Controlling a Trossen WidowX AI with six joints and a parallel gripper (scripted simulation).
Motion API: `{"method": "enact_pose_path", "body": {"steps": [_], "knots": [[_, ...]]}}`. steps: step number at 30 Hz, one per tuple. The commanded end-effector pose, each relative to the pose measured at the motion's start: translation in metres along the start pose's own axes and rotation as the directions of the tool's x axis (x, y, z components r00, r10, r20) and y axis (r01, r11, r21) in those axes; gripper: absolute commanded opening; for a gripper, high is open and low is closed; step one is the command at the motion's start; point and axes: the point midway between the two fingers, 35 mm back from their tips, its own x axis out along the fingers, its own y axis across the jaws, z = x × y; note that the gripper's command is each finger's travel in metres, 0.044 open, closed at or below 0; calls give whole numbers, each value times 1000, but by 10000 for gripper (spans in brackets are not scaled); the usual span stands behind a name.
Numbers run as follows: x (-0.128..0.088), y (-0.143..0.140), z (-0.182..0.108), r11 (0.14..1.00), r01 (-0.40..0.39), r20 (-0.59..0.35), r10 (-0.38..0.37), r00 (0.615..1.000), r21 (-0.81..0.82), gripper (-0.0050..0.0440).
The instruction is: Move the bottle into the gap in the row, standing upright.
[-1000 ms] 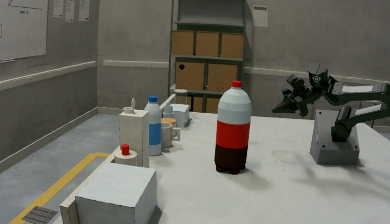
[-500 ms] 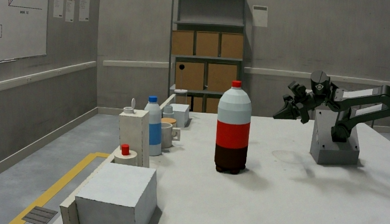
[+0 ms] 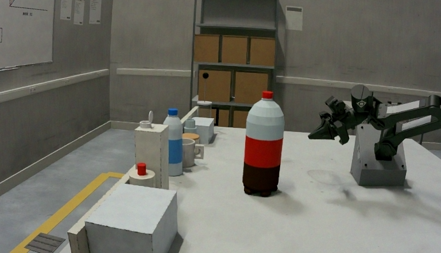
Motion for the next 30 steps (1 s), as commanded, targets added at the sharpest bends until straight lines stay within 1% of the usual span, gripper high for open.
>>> {"method": "enact_pose_path", "body": {"steps": [1, 30], "knots": [[5, -1, -6, 1000, 5, -5, -5, 1000, 8, -50], [24, -1, -43, 1000, 23, -38, -22, 999, 18, -50]]}}
